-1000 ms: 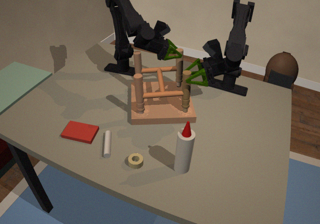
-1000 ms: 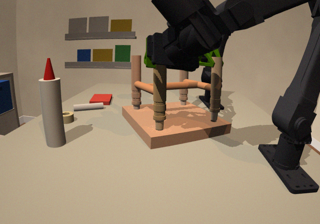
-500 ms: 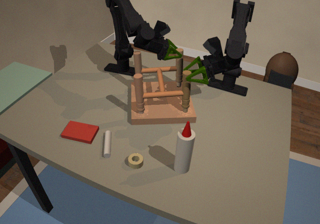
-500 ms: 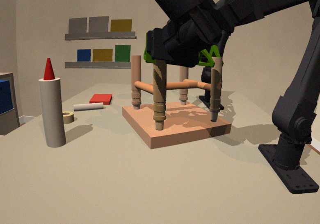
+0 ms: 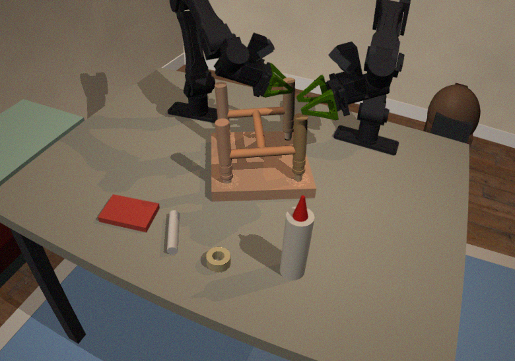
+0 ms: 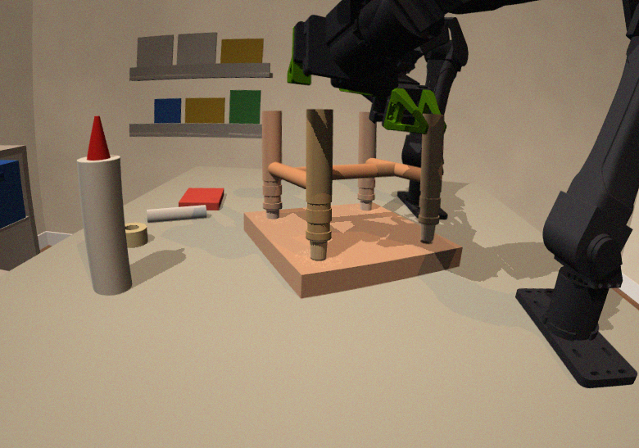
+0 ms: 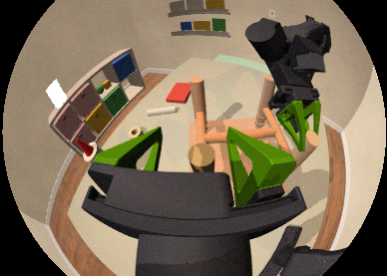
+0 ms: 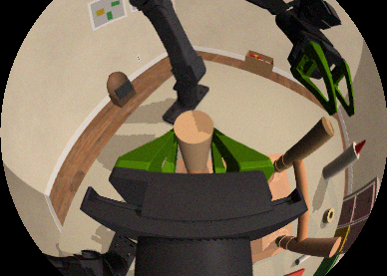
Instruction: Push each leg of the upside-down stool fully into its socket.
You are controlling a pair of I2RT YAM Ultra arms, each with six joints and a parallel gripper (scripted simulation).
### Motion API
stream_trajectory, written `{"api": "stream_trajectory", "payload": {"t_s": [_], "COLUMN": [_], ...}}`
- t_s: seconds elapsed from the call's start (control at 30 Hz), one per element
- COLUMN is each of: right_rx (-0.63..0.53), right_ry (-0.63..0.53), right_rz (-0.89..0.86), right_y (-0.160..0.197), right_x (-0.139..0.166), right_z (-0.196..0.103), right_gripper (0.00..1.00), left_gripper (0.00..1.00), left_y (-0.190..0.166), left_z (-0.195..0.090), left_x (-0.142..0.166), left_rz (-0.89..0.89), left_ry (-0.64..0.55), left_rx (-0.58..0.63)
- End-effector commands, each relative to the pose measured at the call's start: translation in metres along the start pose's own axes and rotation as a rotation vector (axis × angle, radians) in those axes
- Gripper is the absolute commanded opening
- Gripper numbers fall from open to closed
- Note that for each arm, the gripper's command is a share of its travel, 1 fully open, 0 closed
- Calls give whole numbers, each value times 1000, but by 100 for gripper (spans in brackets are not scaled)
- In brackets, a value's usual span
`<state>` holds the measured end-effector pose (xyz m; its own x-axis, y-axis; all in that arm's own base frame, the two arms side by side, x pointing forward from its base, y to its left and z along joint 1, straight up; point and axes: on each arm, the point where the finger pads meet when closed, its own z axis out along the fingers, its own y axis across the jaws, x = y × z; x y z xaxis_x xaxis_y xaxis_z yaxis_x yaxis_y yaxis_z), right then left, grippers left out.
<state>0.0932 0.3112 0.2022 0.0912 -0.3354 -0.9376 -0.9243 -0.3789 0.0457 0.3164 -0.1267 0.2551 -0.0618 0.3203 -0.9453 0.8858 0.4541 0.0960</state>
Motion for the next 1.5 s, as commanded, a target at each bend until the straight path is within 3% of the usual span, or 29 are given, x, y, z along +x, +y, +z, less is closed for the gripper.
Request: {"api": "stream_trajectory", "payload": {"t_s": [0.0,0.1,0.23,0.27,0.9,0.97,1.23,1.47], "right_rx": [3,3,3,3,-3,1,-4,-3], "right_ry": [-42,-42,-42,-42,-34,-39,-33,-33], "right_rz": [-63,-63,-63,-63,-44,-55,-44,-49], "right_y": [3,3,3,3,3,3,1,2], "right_x": [-15,-15,-15,-15,-12,-29,-27,-48], "right_z": [-5,-5,-5,-5,-3,-9,-8,-16], "right_gripper": [28,28,28,69,69,69,69,69], "left_gripper": [69,69,69,69,69,69,69,69], "left_y": [-3,-12,-7,-7,-7,-7,-7,-7], "left_z": [-3,-2,-3,-3,-3,-3,-3,-3], "left_x": [-6,11,3,3,3,3,3,3], "left_rz": [-2,-34,-16,-17,-17,-17,-17,-17], "left_ry": [0,14,6,7,7,7,7,7], "left_rx": [11,23,16,16,16,16,16,16]}}
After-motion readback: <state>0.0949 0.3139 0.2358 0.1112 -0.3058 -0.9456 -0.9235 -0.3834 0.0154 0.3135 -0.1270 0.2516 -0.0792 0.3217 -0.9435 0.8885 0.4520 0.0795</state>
